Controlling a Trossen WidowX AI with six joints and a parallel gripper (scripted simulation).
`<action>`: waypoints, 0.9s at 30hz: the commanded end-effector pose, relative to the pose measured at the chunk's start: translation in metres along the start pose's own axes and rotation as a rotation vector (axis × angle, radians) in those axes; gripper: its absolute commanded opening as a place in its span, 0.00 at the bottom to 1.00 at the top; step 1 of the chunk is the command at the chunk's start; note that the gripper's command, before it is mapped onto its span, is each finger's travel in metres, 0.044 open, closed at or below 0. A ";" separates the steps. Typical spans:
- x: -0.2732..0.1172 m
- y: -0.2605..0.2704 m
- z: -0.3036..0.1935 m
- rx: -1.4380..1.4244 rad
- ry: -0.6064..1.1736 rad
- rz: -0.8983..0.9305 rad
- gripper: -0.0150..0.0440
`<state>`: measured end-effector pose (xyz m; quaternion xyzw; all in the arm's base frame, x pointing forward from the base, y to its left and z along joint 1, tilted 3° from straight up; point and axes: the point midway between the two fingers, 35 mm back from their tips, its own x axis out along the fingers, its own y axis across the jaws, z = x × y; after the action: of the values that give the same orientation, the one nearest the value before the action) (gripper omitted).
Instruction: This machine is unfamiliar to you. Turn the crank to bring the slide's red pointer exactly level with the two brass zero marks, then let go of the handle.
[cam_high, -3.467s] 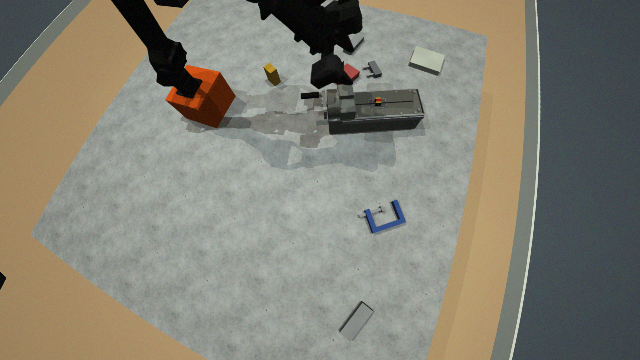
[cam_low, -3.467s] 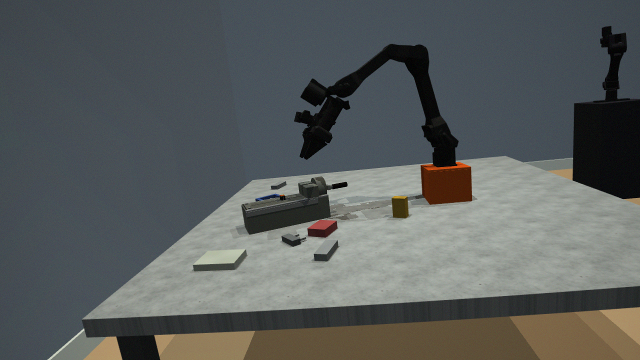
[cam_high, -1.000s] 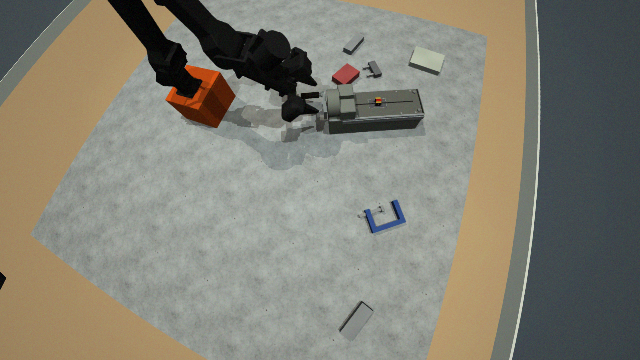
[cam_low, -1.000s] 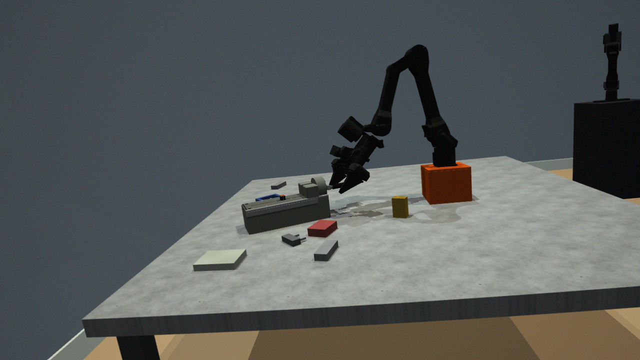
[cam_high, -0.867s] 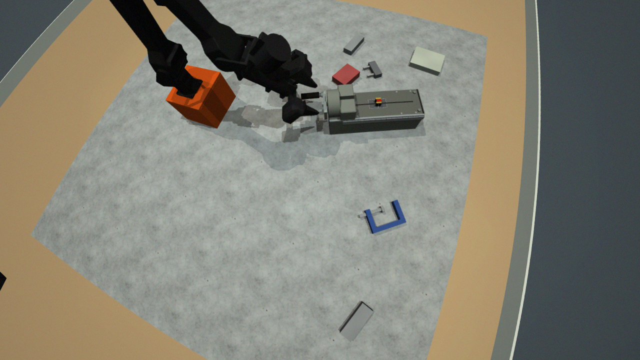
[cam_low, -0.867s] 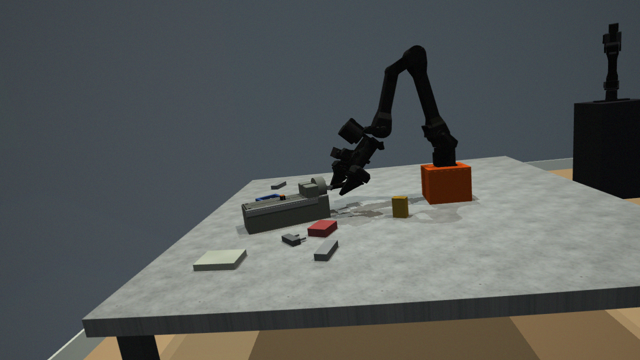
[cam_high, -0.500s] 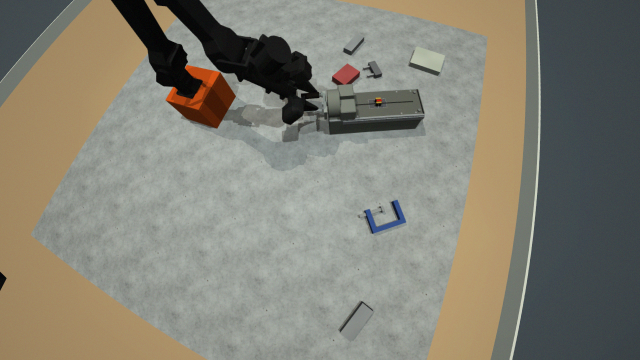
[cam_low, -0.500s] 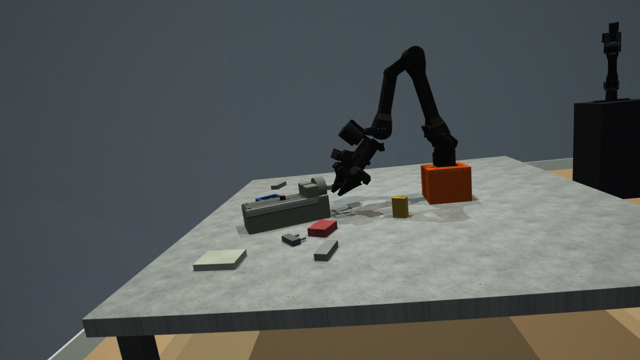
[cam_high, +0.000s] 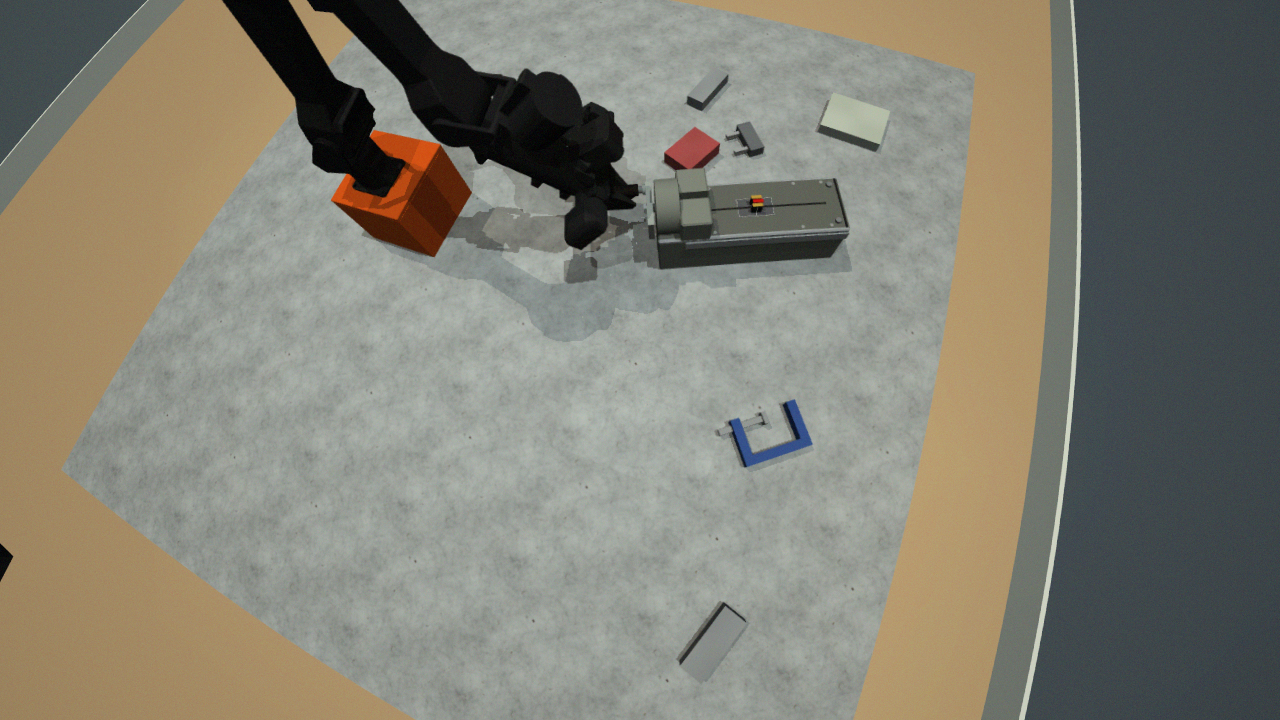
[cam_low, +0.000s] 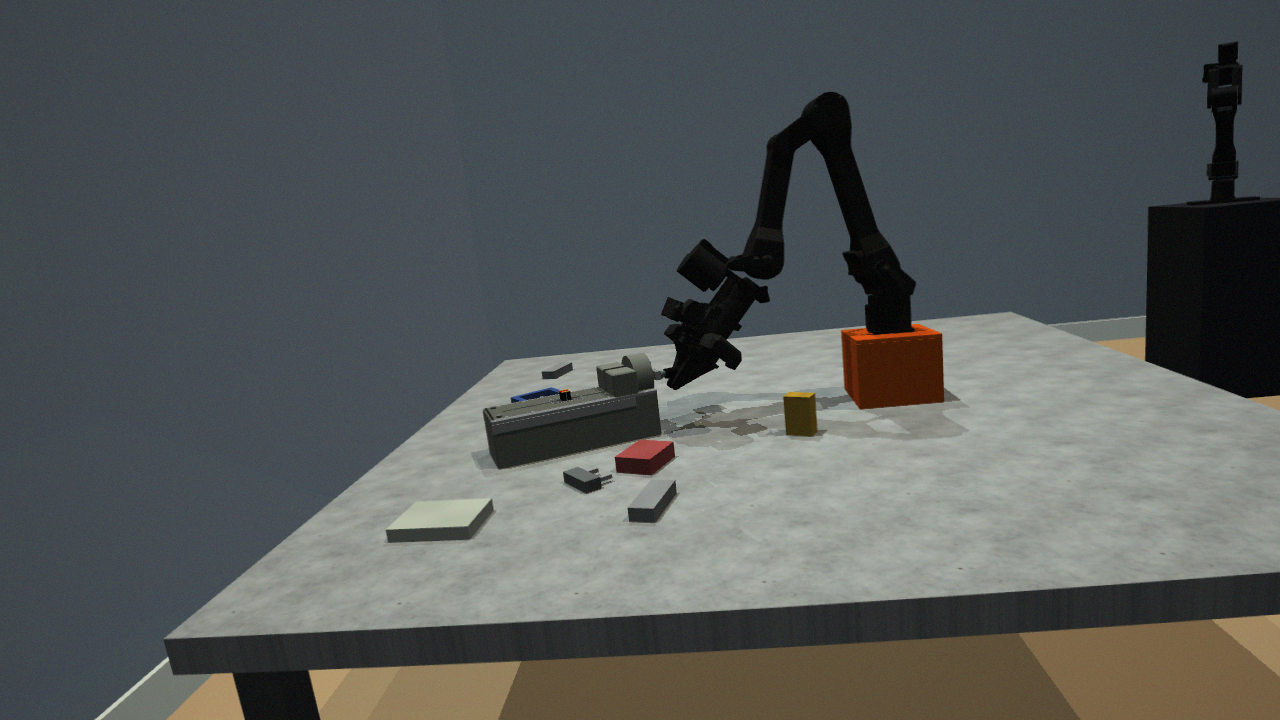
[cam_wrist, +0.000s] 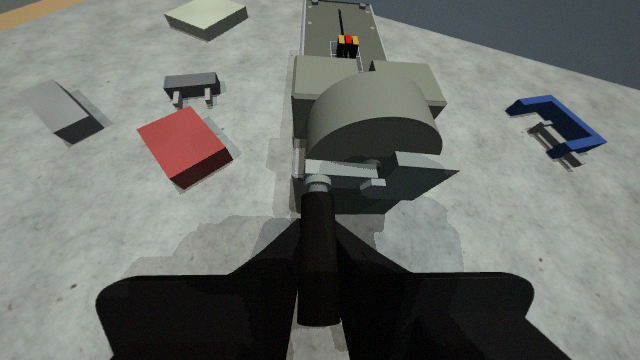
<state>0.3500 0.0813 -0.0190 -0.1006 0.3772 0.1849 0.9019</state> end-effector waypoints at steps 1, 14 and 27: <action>0.000 0.000 0.000 -0.005 -0.001 -0.001 0.25; -0.004 0.000 0.004 -0.005 -0.002 -0.001 0.25; -0.009 -0.003 0.009 -0.006 -0.002 -0.001 0.25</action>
<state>0.3503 0.0803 -0.0118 -0.1015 0.3795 0.1850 0.9008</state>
